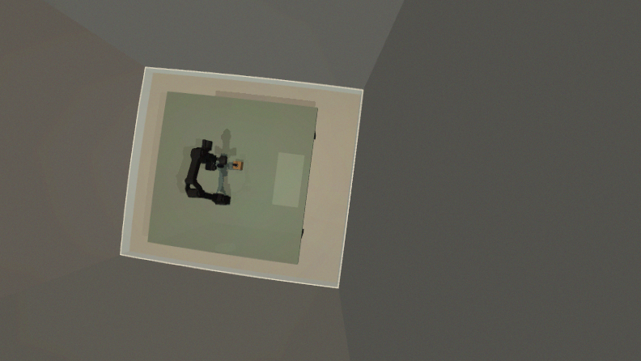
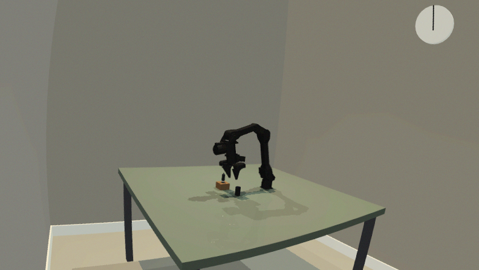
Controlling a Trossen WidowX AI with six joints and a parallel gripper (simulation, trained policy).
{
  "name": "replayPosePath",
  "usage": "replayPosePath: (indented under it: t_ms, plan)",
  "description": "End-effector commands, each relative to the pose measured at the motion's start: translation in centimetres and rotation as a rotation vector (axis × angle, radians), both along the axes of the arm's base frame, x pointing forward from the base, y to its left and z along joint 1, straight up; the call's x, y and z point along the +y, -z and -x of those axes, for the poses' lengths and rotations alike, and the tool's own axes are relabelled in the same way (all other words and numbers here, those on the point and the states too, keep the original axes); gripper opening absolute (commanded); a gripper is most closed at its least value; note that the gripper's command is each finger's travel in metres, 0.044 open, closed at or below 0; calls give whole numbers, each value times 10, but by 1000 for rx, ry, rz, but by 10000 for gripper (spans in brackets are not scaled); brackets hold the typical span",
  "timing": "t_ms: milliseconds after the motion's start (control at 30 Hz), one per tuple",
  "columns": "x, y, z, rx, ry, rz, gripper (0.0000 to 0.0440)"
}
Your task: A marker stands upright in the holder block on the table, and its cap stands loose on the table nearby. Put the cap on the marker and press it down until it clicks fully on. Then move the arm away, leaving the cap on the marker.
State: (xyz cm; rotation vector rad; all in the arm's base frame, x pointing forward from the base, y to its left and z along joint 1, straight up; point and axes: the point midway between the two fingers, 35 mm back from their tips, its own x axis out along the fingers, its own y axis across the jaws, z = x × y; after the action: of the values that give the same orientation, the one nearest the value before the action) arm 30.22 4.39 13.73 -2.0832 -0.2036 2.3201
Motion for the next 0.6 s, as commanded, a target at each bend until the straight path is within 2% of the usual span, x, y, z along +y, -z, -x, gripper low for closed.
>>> replayPosePath:
  t_ms: [0,567]
  plan:
    - [2,11,2,26,-22,21,318]
    - [16,44,15,84,-103,70,297]
